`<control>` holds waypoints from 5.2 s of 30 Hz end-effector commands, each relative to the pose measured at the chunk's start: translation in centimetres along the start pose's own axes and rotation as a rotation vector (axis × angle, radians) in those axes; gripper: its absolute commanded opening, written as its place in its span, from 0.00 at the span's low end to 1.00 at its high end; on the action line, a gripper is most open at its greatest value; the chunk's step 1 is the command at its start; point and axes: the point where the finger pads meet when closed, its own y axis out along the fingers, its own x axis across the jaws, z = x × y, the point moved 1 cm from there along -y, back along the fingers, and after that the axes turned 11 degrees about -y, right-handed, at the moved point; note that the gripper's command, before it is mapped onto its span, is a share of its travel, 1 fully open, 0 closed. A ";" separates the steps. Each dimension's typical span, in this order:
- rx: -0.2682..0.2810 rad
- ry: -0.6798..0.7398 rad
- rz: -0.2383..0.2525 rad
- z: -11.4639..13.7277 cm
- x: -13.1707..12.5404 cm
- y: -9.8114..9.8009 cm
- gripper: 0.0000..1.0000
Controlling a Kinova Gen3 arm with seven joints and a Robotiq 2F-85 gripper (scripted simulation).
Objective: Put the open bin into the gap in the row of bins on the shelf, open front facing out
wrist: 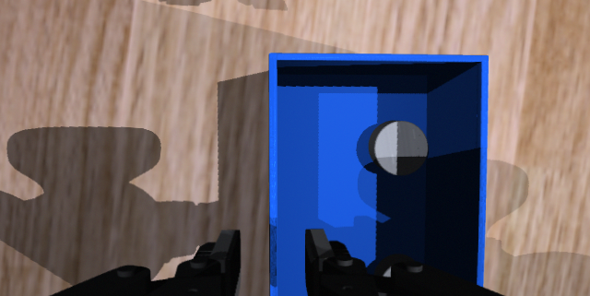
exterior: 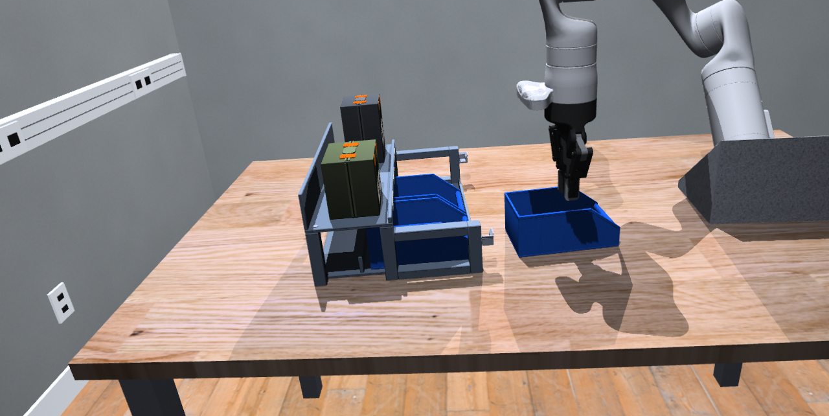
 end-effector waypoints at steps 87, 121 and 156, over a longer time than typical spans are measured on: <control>0.004 0.001 0.001 0.1 0.0 2.2 0.35; 0.004 0.001 0.001 0.1 0.0 4.7 0.35; 0.004 0.001 0.001 0.1 0.0 5.3 0.35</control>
